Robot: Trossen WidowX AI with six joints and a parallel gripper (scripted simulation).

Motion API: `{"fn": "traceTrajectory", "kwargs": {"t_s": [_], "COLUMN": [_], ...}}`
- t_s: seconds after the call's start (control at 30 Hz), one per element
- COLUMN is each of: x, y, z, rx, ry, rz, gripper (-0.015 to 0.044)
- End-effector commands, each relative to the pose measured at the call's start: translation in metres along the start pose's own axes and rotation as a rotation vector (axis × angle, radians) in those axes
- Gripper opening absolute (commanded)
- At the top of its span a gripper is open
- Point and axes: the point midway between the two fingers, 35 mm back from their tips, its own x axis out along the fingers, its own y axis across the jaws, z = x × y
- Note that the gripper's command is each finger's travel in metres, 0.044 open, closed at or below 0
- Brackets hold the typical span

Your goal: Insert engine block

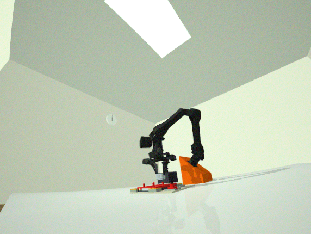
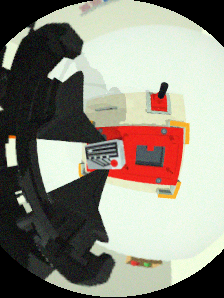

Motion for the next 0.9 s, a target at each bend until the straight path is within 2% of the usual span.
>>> {"fn": "traceTrajectory", "kwargs": {"t_s": [0.0, 0.87], "x": [-0.013, -0.094], "y": [-0.002, 0.002], "z": [0.002, -0.002], "rx": [-0.006, -0.006], "ry": [-0.002, -0.001], "rz": [-0.01, -0.008], "gripper": [0.0, 0.0]}}
